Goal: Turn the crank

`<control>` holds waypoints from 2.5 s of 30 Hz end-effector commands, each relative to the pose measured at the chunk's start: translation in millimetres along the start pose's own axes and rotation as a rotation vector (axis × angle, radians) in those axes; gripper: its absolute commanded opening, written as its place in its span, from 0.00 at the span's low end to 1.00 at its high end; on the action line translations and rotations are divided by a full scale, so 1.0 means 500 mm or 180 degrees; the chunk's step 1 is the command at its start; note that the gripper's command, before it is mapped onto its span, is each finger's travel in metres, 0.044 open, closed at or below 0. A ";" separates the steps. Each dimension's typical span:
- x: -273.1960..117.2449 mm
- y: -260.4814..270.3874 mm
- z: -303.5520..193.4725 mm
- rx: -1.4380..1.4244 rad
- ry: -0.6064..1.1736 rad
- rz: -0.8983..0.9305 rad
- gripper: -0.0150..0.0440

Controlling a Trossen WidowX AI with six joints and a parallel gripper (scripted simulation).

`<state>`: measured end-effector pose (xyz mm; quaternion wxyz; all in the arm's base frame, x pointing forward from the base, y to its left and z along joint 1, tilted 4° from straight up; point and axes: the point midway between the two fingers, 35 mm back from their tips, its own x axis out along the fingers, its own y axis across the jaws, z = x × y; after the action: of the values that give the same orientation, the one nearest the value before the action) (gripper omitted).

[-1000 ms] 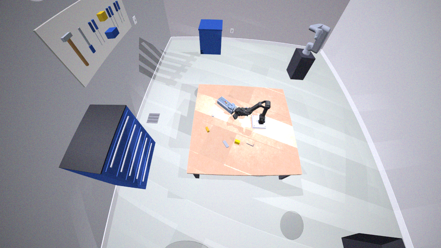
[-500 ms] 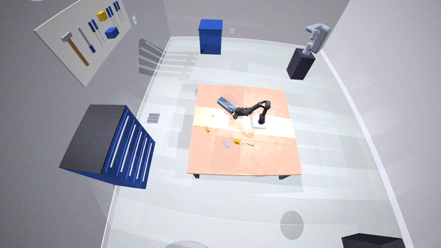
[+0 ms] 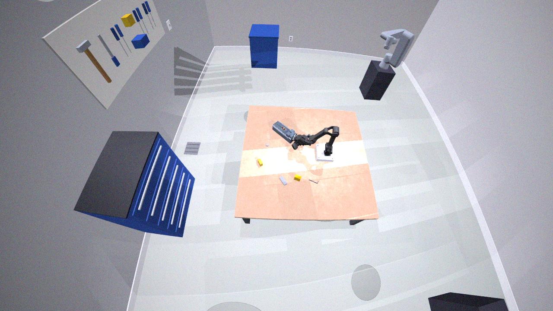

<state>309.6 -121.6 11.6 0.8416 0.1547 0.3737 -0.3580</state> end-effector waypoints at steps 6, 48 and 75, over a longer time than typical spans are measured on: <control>-0.001 0.002 0.001 0.0018 -0.0009 0.0016 0.25; 0.000 0.001 0.000 0.0000 -0.0002 0.0002 0.34; -0.067 0.001 0.068 0.0001 -0.0002 0.0007 1.00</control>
<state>310.5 -122.6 45.5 0.8394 0.1541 0.3774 -0.3594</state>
